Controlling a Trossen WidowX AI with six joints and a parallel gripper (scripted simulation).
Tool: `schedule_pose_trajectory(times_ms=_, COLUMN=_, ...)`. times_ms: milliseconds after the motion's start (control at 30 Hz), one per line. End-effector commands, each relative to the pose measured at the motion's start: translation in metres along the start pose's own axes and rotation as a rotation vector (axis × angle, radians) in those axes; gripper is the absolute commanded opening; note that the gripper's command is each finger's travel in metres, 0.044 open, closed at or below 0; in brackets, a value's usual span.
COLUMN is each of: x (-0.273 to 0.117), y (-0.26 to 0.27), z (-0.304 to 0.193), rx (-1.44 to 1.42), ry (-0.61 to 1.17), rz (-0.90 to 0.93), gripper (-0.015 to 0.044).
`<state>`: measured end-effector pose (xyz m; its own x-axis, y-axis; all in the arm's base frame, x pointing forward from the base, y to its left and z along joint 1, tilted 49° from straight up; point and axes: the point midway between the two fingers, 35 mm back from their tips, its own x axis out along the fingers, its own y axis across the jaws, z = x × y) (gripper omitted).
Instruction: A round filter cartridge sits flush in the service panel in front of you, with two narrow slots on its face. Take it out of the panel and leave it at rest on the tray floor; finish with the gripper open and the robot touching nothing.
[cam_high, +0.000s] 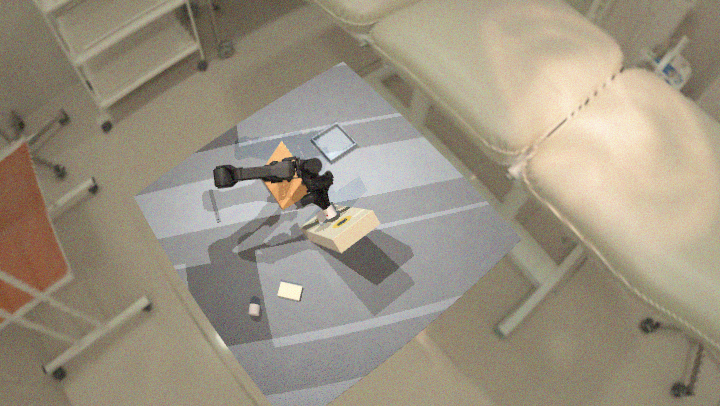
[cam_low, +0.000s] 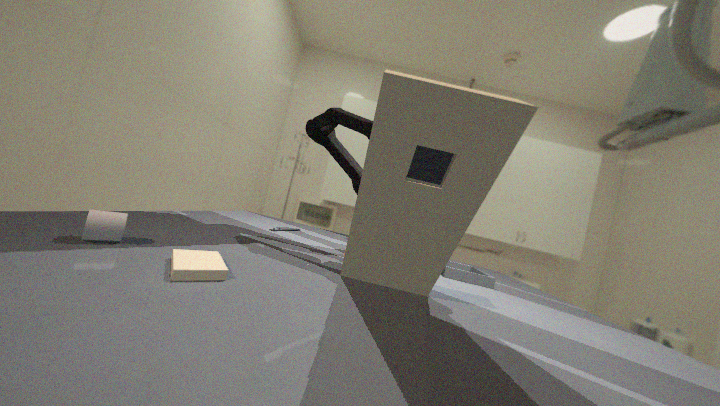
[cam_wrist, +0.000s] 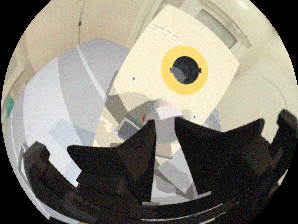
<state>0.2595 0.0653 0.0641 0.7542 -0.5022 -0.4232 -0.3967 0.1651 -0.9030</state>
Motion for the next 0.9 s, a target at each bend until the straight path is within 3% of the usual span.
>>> schedule_pose_trajectory(times_ms=0, x=0.000, y=-0.001, z=0.002, rx=0.005, ry=-0.003, rz=-0.001, gripper=0.0109)
schedule_pose_trajectory(times_ms=367, x=0.000, y=0.001, z=-0.003, rx=0.009, ry=-0.008, rz=-0.004, gripper=0.0109)
schedule_pose_trajectory(times_ms=600, x=-0.009, y=-0.042, z=0.050, rx=0.010, ry=-0.008, rz=-0.004, gripper=0.0109)
schedule_pose_trajectory(times_ms=733, x=-0.010, y=-0.047, z=0.055, rx=0.010, ry=-0.008, rz=-0.004, gripper=0.0109)
schedule_pose_trajectory(times_ms=867, x=-0.023, y=-0.058, z=0.071, rx=0.014, ry=-0.010, rz=-0.001, gripper=0.0214)
